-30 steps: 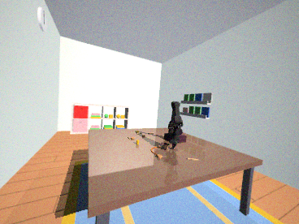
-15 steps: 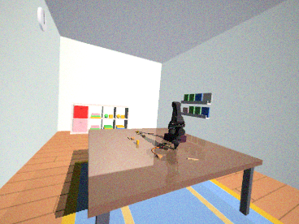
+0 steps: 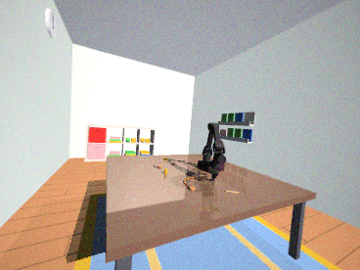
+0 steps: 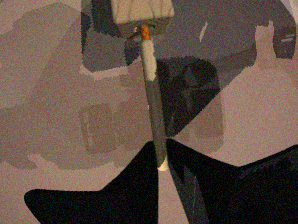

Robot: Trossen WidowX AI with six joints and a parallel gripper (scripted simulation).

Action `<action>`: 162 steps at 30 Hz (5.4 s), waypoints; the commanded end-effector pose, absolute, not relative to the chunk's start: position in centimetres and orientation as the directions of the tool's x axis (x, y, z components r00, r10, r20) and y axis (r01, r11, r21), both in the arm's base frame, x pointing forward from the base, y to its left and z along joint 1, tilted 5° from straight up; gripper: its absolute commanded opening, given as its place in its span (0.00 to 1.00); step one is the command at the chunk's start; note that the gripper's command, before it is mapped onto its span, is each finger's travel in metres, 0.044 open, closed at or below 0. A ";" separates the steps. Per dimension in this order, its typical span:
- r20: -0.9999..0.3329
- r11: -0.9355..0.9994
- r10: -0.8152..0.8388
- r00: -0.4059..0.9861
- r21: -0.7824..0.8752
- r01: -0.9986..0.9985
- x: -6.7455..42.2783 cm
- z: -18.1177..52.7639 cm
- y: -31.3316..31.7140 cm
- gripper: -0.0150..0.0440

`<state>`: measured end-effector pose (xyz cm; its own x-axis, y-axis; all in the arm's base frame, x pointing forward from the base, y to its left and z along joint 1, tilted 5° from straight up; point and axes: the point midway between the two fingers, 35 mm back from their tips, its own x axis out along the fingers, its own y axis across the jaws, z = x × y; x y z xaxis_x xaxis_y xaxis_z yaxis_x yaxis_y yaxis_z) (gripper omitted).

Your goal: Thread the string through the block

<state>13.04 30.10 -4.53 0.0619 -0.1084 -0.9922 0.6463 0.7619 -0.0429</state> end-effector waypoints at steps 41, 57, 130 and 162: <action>-0.993 0.795 -0.109 0.056 -0.053 0.605 9.4 -5.6 32.7 0.25; -0.993 0.795 -0.109 0.056 -0.053 0.605 9.4 -5.6 32.7 0.25; -0.993 0.795 -0.109 0.056 -0.053 0.605 9.4 -5.6 32.7 0.25; -0.991 0.794 -0.114 0.065 -0.052 0.606 9.8 -4.3 32.6 0.61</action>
